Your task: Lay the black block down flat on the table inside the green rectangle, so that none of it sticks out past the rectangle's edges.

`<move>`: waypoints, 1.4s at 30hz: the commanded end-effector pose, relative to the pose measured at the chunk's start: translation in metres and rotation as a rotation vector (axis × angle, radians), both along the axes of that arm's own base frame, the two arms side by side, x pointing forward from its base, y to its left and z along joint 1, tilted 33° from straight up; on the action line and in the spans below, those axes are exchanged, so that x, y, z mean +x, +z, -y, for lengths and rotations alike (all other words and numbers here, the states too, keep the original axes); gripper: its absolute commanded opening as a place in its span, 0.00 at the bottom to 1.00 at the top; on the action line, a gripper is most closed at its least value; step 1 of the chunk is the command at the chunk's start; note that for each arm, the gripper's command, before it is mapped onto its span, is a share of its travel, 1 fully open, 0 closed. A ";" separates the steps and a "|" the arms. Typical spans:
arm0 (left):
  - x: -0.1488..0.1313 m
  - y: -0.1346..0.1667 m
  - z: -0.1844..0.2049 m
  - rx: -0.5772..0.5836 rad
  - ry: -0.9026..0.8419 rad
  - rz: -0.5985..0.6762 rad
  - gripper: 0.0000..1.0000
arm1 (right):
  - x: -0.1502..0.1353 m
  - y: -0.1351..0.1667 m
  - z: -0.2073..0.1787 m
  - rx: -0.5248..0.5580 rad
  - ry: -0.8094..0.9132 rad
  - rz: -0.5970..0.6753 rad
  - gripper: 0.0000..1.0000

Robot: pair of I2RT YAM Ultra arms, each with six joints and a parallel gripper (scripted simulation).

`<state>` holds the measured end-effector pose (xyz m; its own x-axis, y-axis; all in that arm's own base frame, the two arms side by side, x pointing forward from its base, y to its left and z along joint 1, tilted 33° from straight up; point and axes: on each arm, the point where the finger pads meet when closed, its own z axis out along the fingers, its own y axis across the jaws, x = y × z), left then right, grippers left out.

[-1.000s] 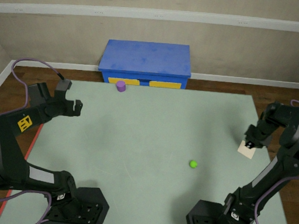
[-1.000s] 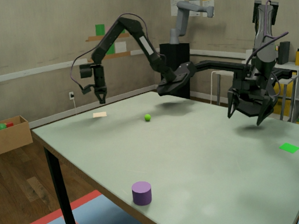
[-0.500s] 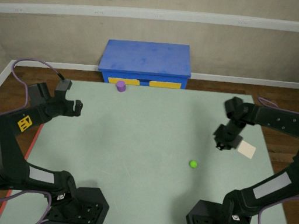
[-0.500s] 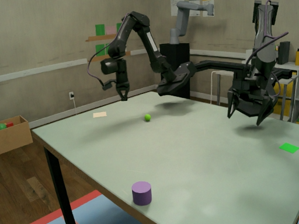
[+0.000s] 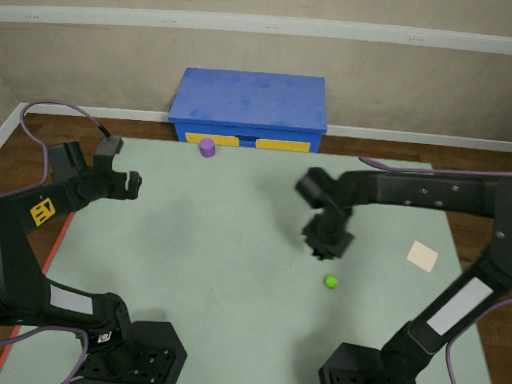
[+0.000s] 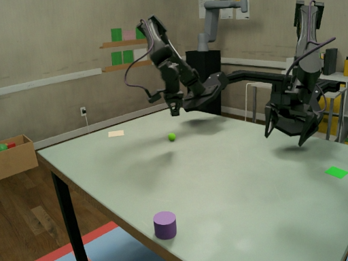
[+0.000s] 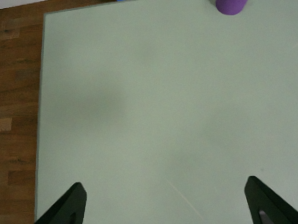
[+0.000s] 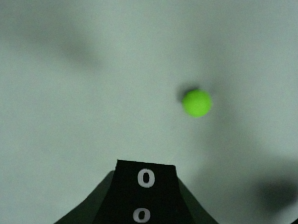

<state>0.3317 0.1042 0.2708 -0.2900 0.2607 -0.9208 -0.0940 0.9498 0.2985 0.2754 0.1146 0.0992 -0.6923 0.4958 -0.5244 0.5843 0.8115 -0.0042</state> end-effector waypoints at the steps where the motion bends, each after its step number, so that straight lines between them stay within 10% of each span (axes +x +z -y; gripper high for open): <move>1: -0.006 -0.002 0.002 0.002 -0.010 -0.005 1.00 | -0.006 0.005 -0.051 0.002 -0.048 0.041 0.27; 16: -0.006 -0.002 0.002 0.002 -0.010 -0.005 1.00 | -0.022 -0.005 -0.129 0.046 0.063 0.027 0.27; 42: -0.006 -0.002 0.002 0.002 -0.010 -0.005 1.00 | -0.023 0.004 -0.140 0.583 0.685 0.161 0.27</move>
<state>0.3317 0.1042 0.2708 -0.2900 0.2607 -0.9208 -0.0940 0.9498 0.2985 0.2519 0.2290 0.0881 -0.8514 0.3055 -0.4263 0.1108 0.8992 0.4232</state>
